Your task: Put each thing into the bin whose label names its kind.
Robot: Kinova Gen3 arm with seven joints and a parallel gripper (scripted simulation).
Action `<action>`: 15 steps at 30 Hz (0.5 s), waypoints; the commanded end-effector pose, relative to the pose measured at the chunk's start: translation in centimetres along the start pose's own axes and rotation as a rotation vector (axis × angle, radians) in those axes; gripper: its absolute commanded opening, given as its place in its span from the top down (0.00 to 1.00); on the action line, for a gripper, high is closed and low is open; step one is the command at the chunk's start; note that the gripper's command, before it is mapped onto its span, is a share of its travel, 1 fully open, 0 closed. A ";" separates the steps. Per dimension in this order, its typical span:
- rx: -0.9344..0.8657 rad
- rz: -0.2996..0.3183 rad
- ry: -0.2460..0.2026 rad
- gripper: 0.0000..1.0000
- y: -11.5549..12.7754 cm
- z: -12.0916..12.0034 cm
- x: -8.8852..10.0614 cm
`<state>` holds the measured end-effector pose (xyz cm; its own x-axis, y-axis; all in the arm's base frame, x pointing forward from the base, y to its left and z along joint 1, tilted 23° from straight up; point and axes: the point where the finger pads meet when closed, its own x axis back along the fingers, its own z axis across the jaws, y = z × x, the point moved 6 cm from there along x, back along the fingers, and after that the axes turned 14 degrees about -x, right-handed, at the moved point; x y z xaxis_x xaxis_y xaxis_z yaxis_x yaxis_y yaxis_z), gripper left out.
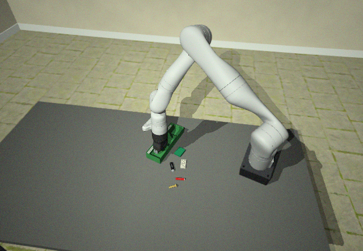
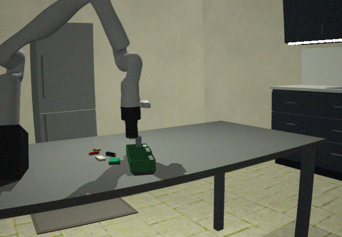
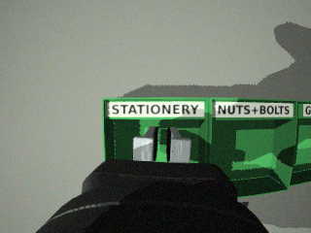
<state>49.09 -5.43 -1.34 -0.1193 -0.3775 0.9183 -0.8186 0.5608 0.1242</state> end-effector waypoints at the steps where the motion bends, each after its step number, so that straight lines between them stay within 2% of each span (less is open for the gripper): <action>1: 0.000 0.002 0.000 0.69 -0.1 0.0 0.1; 15: 0.000 0.002 0.000 0.69 -0.1 0.0 1.5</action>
<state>48.86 -5.62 -0.33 -0.1144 -0.3807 0.9176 -0.8206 0.5568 0.1287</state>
